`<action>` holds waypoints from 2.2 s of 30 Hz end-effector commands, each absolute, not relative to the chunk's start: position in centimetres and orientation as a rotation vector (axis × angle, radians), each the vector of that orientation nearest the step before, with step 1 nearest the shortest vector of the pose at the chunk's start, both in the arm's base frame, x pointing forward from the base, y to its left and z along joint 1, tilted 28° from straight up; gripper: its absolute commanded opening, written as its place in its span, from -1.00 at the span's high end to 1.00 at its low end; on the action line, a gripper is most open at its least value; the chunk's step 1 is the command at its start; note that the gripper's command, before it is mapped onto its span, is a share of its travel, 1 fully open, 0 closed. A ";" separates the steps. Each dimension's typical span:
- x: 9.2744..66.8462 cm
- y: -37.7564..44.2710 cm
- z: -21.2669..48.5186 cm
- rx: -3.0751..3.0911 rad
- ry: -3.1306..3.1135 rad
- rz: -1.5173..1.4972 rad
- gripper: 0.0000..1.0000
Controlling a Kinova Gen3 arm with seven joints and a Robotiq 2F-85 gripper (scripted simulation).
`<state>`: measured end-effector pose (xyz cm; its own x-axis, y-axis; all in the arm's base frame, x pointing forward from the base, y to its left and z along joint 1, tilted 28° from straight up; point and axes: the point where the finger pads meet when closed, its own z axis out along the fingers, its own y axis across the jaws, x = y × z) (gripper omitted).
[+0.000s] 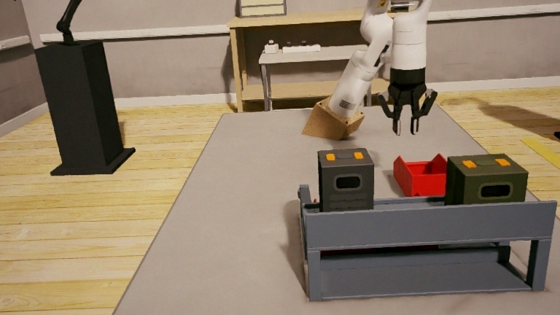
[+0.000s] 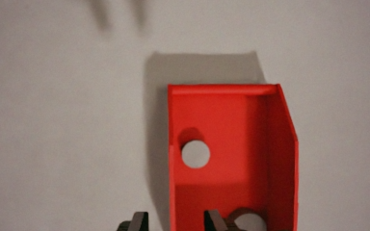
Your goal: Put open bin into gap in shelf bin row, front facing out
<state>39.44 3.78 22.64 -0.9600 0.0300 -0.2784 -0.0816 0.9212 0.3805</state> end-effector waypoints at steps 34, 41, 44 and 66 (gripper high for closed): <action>47.3 8.6 24.9 -0.734 2.629 0.433 0.22; 48.2 9.2 25.2 -0.927 2.548 0.387 0.22; 48.8 9.7 25.4 -1.054 2.487 0.356 0.22; 48.0 9.1 25.1 -1.356 2.312 0.276 0.22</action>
